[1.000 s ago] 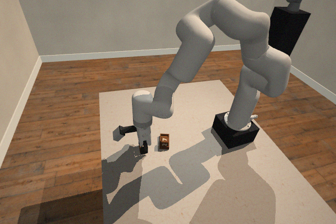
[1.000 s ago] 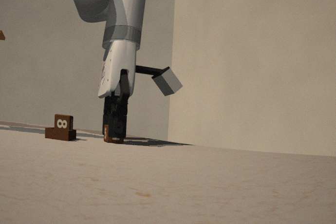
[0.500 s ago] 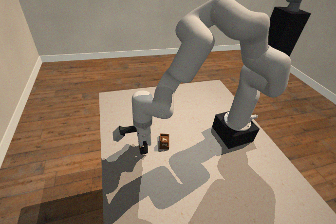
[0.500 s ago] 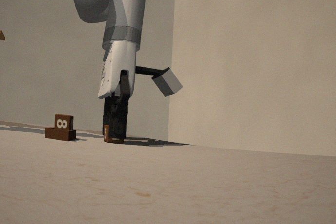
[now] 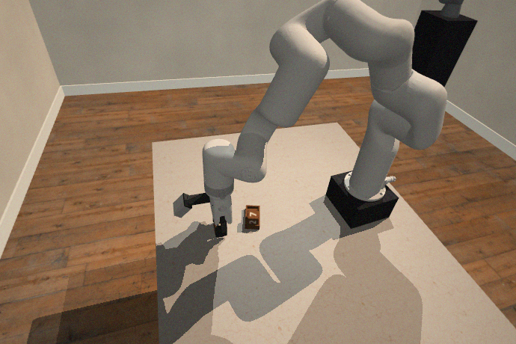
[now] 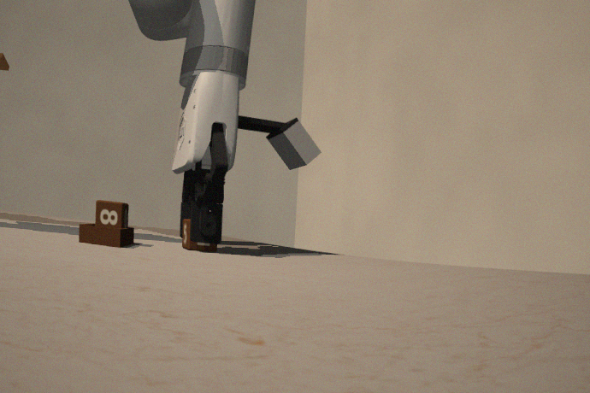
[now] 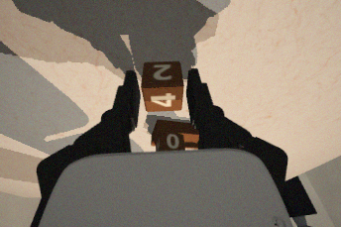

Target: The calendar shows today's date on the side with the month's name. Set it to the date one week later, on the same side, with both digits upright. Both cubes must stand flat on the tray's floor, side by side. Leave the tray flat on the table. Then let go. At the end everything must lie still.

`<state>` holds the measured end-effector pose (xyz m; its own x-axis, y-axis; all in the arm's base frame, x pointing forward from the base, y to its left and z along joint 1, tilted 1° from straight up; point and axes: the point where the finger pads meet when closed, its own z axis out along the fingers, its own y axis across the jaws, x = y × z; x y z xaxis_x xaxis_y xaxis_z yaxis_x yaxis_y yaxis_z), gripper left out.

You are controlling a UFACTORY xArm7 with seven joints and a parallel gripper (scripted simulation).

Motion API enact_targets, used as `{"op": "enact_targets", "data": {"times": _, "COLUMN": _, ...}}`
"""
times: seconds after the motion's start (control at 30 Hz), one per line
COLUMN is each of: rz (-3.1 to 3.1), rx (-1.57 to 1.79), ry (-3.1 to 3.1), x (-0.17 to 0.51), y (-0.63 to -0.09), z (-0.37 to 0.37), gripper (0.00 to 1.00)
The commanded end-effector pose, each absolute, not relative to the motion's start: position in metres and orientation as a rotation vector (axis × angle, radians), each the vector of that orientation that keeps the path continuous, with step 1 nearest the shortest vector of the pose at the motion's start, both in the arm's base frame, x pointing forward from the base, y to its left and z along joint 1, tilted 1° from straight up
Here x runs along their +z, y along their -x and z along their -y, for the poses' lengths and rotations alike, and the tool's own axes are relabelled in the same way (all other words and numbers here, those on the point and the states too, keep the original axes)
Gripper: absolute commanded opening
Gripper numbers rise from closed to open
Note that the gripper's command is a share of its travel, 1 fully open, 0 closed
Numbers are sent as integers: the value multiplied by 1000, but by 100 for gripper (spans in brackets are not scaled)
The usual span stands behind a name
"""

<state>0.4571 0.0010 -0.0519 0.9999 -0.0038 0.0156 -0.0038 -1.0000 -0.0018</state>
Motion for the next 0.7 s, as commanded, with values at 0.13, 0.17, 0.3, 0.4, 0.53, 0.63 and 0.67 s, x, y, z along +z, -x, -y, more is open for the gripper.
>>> {"op": "enact_targets", "data": {"times": 0.13, "rz": -6, "rx": -31, "ry": 3139, "x": -51, "y": -459, "z": -1, "gripper": 49}}
{"op": "enact_targets", "data": {"times": 0.17, "rz": -6, "rx": -31, "ry": 3139, "x": -51, "y": -459, "z": -1, "gripper": 49}}
{"op": "enact_targets", "data": {"times": 0.3, "rz": -6, "rx": -31, "ry": 3139, "x": -51, "y": -459, "z": -1, "gripper": 29}}
{"op": "enact_targets", "data": {"times": 0.4, "rz": -6, "rx": -31, "ry": 3139, "x": -51, "y": -459, "z": -1, "gripper": 29}}
{"op": "enact_targets", "data": {"times": 0.53, "rz": -6, "rx": -31, "ry": 3139, "x": -51, "y": -459, "z": -1, "gripper": 29}}
{"op": "enact_targets", "data": {"times": 0.63, "rz": -6, "rx": -31, "ry": 3139, "x": -51, "y": -459, "z": -1, "gripper": 29}}
{"op": "enact_targets", "data": {"times": 0.67, "rz": -6, "rx": -31, "ry": 3139, "x": -51, "y": -459, "z": -1, "gripper": 29}}
